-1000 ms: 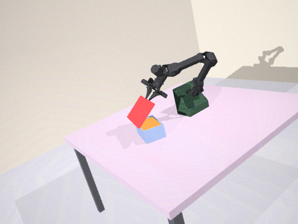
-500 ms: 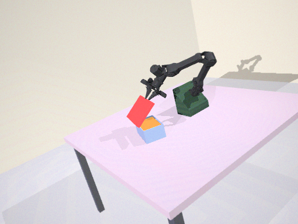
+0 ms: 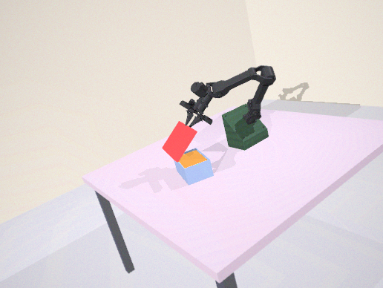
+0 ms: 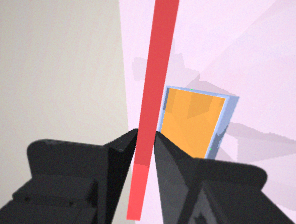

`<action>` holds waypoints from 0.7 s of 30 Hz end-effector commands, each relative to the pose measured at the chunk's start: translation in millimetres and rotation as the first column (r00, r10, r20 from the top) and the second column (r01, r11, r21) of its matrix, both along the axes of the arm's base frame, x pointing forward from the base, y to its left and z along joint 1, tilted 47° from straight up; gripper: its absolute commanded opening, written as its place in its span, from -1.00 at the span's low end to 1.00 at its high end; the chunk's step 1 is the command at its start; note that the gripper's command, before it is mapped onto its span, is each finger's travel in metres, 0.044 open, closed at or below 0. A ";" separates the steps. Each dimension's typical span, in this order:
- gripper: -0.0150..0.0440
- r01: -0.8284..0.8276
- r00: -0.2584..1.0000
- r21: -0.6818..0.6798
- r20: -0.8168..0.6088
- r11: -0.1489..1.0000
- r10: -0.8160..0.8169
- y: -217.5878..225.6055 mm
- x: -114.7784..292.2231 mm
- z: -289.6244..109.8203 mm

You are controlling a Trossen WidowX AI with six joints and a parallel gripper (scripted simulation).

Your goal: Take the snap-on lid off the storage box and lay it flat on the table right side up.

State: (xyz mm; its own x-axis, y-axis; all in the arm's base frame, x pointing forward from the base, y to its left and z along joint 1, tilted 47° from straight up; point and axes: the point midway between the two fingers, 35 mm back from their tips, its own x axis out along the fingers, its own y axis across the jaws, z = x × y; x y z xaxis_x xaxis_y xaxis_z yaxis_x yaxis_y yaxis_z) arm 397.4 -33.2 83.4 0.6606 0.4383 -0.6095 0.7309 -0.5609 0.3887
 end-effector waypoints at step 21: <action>-0.49 0.007 1.000 -0.005 0.007 1.000 -0.007 -37.7 -12.6 -31.0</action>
State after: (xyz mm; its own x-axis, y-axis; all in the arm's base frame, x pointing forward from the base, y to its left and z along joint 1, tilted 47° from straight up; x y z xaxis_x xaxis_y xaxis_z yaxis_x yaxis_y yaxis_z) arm 386.3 -63.0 55.5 0.6608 0.4365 -0.6106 0.7306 -0.5604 0.3901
